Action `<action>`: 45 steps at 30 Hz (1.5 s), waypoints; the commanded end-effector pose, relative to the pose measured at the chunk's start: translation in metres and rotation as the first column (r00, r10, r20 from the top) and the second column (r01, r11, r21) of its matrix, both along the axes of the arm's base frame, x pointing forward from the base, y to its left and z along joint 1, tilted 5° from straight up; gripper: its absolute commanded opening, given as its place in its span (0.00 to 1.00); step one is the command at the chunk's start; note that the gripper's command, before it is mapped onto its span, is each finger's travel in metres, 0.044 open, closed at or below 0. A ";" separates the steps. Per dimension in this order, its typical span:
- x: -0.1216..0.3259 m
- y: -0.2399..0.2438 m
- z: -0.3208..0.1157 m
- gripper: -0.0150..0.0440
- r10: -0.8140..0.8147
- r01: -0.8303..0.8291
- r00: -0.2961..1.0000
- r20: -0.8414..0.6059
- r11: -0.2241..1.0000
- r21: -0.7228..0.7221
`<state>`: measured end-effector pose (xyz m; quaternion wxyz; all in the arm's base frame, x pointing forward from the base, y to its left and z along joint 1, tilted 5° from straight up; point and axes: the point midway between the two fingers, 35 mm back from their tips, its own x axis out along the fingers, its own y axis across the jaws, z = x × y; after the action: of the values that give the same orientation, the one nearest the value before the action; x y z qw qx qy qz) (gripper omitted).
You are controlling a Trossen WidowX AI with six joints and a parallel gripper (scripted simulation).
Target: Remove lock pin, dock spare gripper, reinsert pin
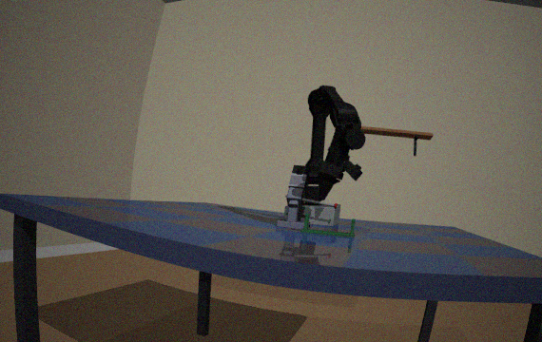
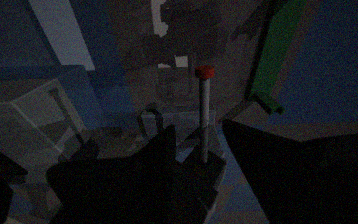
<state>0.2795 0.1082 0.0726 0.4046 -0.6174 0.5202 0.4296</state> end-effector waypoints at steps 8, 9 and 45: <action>-0.004 0.017 0.020 0.59 0.005 -0.005 1.000 -0.002 1.000 -0.003; -0.005 0.018 0.021 0.59 0.005 -0.005 1.000 -0.002 1.000 -0.003; -0.009 0.030 0.036 1.00 0.016 -0.017 1.000 -0.005 1.000 -0.012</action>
<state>0.2709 0.1384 0.1082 0.3967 -0.6223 0.5200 0.4301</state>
